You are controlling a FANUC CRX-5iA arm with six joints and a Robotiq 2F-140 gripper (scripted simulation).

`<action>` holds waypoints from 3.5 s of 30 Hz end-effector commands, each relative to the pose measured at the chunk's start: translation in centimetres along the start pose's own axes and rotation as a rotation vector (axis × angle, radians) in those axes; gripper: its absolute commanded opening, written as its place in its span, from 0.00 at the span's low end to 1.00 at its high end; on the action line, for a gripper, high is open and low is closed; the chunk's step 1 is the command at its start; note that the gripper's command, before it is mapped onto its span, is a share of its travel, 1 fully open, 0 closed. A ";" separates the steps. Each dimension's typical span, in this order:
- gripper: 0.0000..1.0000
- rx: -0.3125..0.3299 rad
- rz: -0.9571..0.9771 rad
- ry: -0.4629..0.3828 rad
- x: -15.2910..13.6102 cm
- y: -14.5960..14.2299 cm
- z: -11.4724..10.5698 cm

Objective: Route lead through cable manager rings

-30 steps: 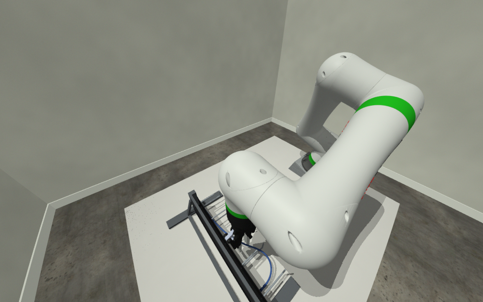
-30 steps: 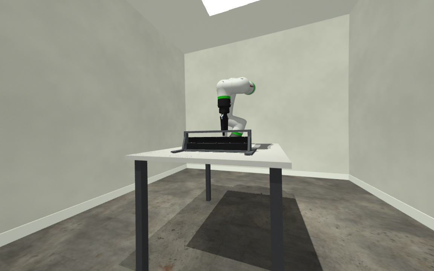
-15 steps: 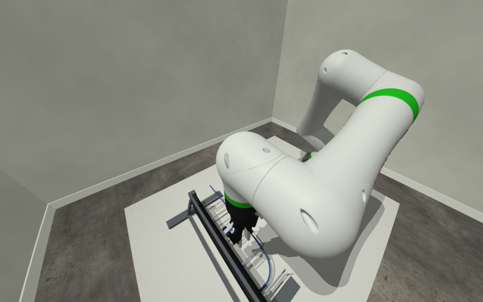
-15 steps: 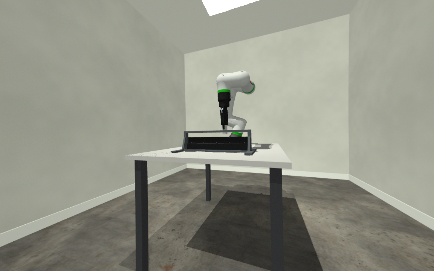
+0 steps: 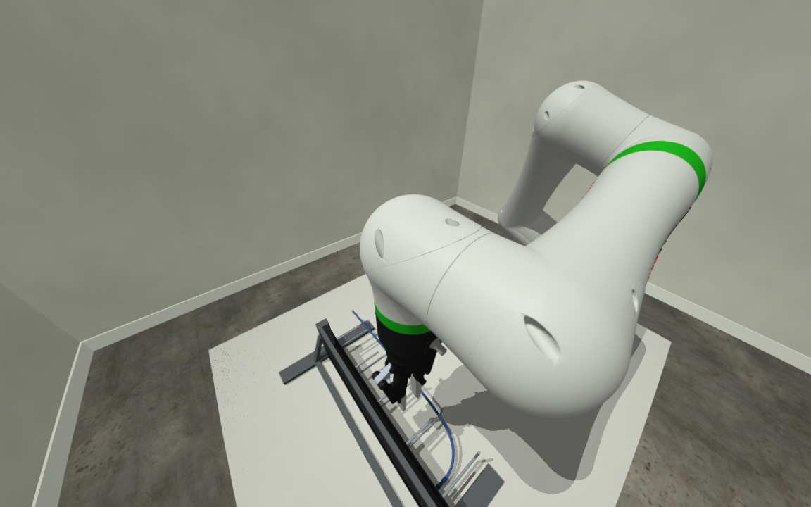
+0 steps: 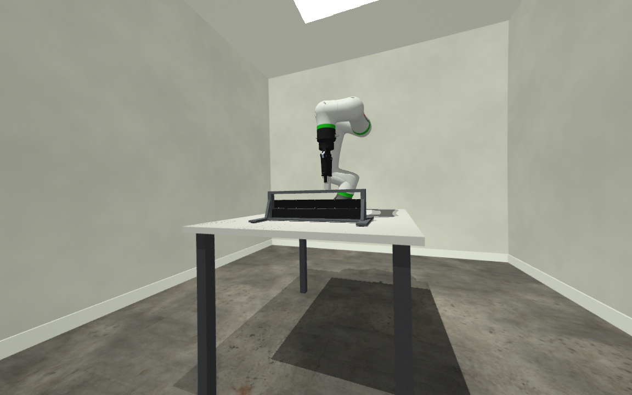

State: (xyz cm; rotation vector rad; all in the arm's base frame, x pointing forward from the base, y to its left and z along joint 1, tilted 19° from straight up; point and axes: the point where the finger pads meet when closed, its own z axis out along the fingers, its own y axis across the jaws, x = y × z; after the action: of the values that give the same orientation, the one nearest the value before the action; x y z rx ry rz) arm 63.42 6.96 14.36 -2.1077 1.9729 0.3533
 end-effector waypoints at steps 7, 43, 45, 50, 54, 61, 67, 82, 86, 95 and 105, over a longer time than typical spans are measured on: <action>0.00 0.000 0.000 0.000 0.0 0.0 -0.2; 0.00 0.000 0.000 0.000 0.0 0.0 -0.2; 0.00 0.000 0.000 0.000 0.0 0.0 -0.2; 0.00 0.000 0.000 0.000 0.0 0.0 -0.2; 0.00 0.000 0.000 0.000 0.0 0.0 -0.2; 0.00 0.000 0.000 0.000 0.0 0.0 -0.2; 0.00 0.000 0.000 0.000 0.0 0.0 -0.2; 0.00 0.000 0.000 0.000 0.0 0.0 -0.2; 0.00 0.000 0.000 0.000 0.0 0.0 -0.2; 0.00 0.000 0.000 0.000 0.0 0.0 -0.2; 0.00 0.000 0.000 0.000 0.0 0.0 -0.2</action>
State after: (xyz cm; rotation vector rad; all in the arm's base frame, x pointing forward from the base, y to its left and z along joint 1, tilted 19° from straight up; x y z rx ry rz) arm 63.42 6.90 14.51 -2.1076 1.9730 0.3535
